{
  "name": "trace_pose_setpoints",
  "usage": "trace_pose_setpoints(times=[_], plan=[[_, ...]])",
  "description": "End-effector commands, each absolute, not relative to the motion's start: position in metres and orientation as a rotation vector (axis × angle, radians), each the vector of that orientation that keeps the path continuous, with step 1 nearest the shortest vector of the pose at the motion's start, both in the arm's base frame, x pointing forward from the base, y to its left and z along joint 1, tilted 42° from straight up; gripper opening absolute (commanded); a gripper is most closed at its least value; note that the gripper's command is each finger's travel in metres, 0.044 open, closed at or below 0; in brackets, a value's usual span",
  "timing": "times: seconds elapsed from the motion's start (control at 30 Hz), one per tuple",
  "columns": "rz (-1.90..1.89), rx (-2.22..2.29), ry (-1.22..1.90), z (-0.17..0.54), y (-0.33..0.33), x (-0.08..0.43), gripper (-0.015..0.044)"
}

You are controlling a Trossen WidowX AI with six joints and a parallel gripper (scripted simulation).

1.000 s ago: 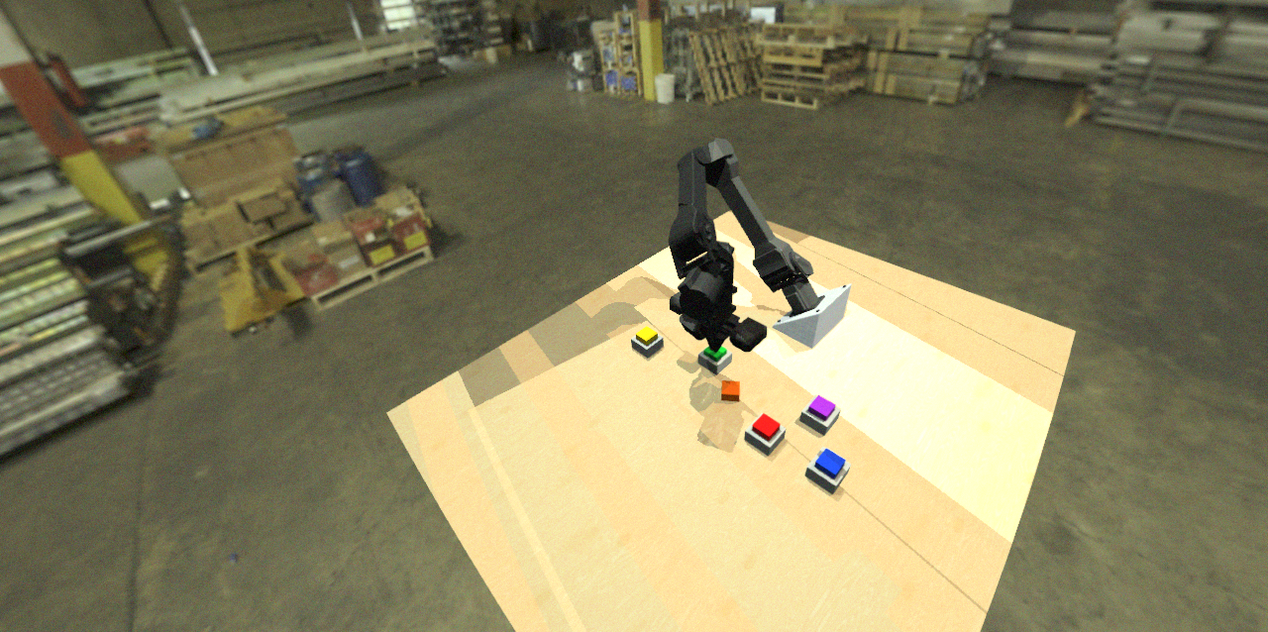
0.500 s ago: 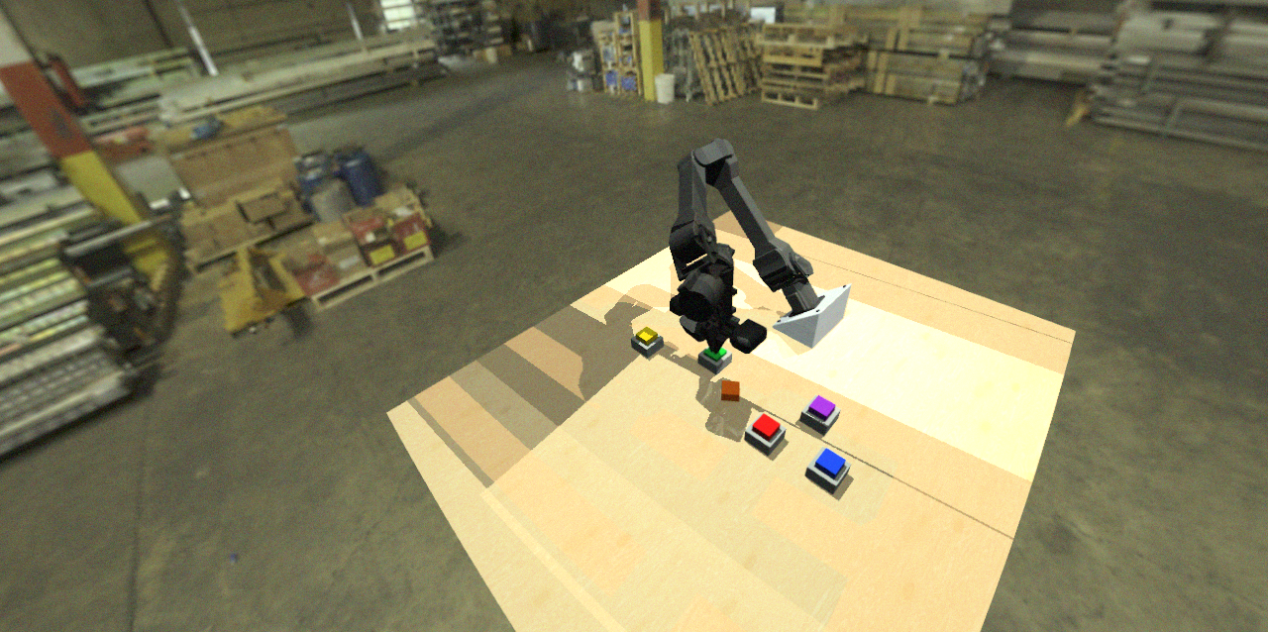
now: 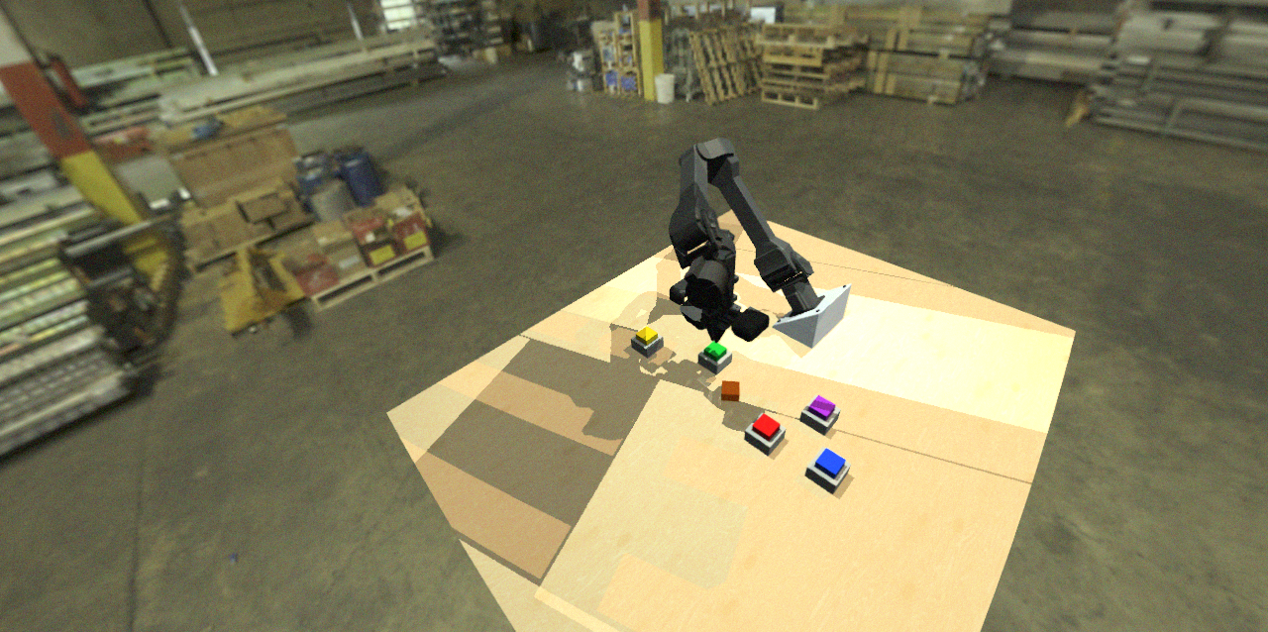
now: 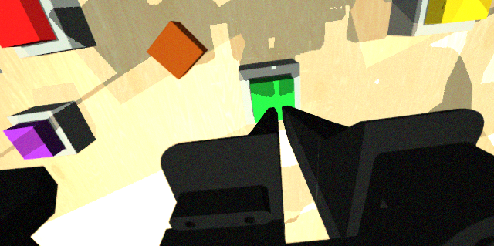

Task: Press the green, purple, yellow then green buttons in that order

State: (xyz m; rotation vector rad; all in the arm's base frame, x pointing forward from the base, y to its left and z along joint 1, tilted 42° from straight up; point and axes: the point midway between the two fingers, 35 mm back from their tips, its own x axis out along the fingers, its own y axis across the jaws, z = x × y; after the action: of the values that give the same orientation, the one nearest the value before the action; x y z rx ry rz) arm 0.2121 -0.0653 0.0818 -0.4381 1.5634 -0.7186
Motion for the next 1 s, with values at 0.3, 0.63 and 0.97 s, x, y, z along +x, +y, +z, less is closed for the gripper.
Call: trace_pose_setpoints(times=[0.3,0.63,0.97], plan=[[-0.677,-0.422,1.524,0.049,0.026,0.275,0.0309],[-0.689,-0.407,1.557,-0.025,0.15,0.29,0.04],[-0.704,-0.41,1.562,-0.047,0.178,0.283,0.04]])
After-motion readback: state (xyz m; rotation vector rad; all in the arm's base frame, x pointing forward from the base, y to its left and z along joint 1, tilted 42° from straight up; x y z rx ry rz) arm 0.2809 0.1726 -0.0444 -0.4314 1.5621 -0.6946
